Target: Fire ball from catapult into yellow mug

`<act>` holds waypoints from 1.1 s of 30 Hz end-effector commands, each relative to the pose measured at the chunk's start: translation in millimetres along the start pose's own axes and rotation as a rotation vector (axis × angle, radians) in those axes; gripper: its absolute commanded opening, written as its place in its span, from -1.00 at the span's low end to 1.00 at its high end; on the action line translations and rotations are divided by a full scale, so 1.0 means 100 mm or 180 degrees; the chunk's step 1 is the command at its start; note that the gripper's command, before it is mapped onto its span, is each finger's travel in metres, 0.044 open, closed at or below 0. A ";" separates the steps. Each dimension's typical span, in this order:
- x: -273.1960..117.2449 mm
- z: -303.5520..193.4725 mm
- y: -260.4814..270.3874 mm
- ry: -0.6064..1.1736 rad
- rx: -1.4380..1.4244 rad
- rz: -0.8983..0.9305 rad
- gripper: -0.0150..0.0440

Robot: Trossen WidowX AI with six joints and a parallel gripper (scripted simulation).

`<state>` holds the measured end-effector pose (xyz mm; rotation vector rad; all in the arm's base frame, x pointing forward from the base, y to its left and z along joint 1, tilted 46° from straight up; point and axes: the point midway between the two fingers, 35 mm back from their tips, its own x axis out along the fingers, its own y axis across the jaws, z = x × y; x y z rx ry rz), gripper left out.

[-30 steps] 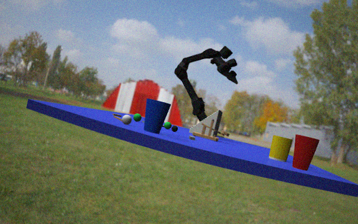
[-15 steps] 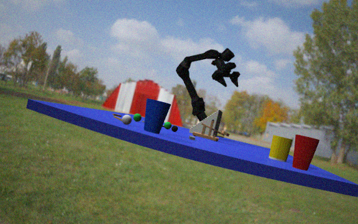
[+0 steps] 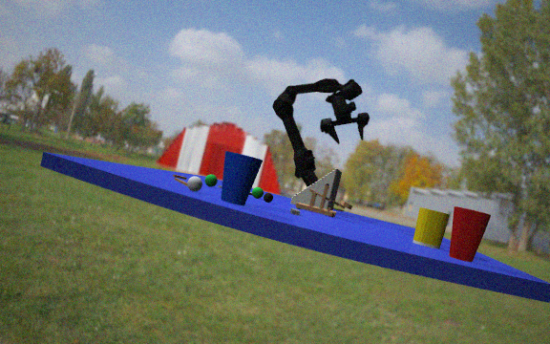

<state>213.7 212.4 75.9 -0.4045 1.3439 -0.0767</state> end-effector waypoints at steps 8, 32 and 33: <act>0.26 0.06 -0.28 0.0128 0.1209 -0.0391 1.00; 0.75 0.07 -0.88 0.0074 0.3642 -0.1297 1.00; 0.77 0.07 -0.91 0.0060 0.3743 -0.1339 1.00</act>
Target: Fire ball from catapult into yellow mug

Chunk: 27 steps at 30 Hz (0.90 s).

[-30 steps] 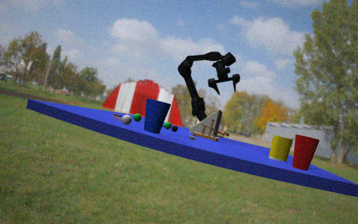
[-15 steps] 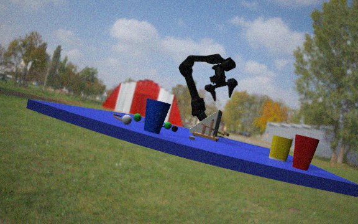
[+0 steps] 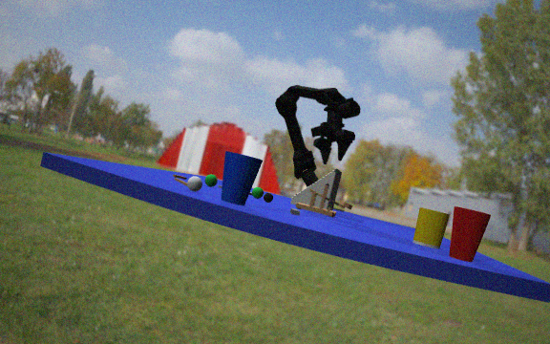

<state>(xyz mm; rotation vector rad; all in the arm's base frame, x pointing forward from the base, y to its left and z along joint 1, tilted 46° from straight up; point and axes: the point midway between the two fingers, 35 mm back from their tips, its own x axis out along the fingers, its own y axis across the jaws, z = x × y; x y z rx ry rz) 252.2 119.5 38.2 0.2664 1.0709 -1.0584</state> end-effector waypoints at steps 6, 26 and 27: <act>0.24 0.19 -0.09 -0.0157 0.0980 -0.0311 1.00; 0.73 0.40 -0.27 -0.0391 0.2032 -0.0605 1.00; 0.85 0.41 -0.30 -0.0393 0.2032 -0.0606 1.00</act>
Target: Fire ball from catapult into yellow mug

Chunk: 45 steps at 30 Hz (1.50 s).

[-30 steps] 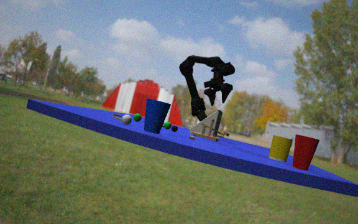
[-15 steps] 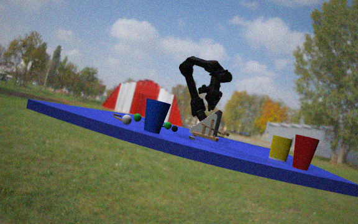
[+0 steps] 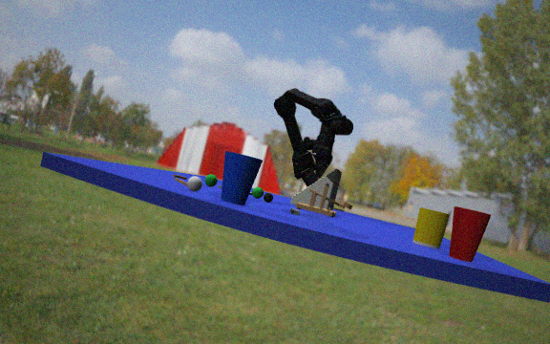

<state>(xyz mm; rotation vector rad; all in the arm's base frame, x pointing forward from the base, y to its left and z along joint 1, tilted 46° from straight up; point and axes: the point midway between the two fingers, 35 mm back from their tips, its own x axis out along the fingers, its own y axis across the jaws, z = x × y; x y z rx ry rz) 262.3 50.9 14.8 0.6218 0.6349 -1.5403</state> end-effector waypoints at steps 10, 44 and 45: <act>0.43 0.05 -0.04 -0.0043 0.0001 -0.0039 1.00; 0.88 0.07 -0.05 -0.0033 0.0030 -0.0046 0.82; 0.88 0.07 -0.05 -0.0033 0.0030 -0.0046 0.73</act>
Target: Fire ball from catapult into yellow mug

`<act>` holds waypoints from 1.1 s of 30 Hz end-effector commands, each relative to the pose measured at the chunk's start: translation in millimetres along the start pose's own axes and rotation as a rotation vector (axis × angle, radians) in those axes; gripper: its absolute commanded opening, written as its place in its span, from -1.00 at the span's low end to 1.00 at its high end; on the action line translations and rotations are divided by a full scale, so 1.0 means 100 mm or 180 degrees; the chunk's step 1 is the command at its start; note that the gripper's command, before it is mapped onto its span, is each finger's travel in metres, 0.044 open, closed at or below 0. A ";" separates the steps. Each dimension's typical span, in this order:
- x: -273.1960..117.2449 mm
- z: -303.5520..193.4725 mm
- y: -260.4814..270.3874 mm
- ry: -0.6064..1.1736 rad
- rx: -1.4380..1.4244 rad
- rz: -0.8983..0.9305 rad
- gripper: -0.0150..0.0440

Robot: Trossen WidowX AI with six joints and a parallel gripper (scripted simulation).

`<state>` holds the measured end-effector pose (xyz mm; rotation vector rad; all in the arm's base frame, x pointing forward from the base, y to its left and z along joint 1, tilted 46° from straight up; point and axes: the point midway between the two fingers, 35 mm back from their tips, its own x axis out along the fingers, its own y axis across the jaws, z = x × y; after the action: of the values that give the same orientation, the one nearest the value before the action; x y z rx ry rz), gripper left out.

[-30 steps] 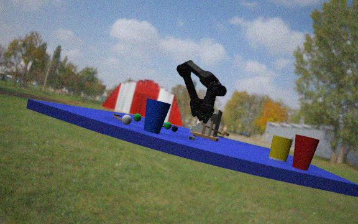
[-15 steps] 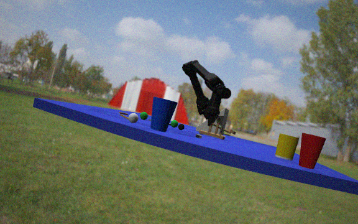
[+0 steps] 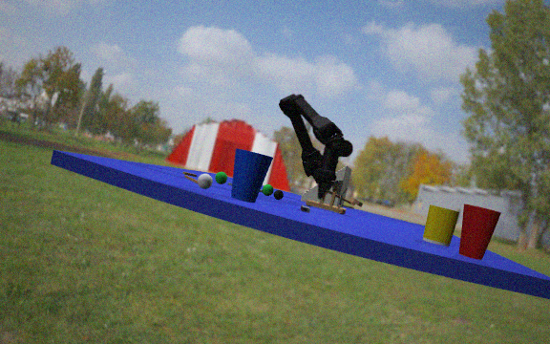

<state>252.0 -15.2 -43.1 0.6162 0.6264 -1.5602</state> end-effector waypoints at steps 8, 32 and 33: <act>0.00 0.00 0.00 0.0001 0.0003 0.0002 0.02; -0.57 -0.60 0.24 0.0026 -0.0903 0.0014 -0.49; -0.57 -0.68 0.26 0.0027 -0.1010 0.0015 -0.49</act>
<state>273.2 48.0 -37.9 0.4515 0.7776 -1.4828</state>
